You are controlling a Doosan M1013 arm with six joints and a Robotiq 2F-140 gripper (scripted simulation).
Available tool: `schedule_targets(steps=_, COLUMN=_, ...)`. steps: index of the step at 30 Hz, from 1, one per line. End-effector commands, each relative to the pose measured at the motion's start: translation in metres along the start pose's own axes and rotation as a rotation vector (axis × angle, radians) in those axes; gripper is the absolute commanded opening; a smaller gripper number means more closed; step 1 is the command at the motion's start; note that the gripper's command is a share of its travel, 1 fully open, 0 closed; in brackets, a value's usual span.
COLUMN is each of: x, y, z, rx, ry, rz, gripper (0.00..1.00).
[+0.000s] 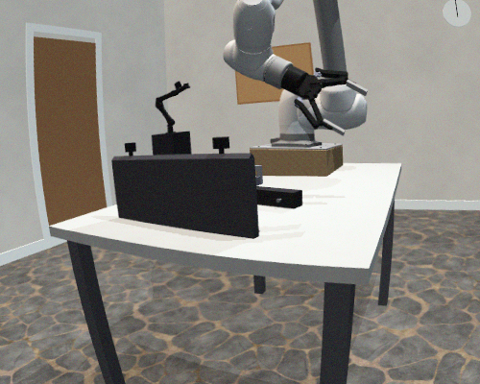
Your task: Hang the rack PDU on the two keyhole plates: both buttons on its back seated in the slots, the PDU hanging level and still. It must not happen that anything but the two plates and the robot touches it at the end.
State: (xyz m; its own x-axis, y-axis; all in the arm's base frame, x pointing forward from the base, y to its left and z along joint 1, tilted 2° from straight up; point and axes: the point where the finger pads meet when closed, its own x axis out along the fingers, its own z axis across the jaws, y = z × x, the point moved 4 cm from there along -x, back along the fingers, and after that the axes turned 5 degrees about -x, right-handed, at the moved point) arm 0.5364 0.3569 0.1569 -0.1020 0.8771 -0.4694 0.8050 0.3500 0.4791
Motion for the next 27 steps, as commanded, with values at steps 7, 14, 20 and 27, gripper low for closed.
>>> schedule_targets(steps=7, x=-0.063, y=-0.029, z=0.022, rx=-0.263, ry=-0.16, rz=-0.297, gripper=1.0)
schedule_targets(steps=14, x=-0.146, y=-0.04, z=0.054, rx=-0.463, ry=-0.33, rz=-0.542, gripper=1.0)
schedule_targets(steps=20, x=-0.186, y=-0.04, z=0.067, rx=-0.535, ry=-0.406, rz=-0.643, gripper=1.0)
schedule_targets(steps=27, x=-0.274, y=-0.03, z=0.084, rx=-0.657, ry=-0.559, rz=-0.84, gripper=1.0)
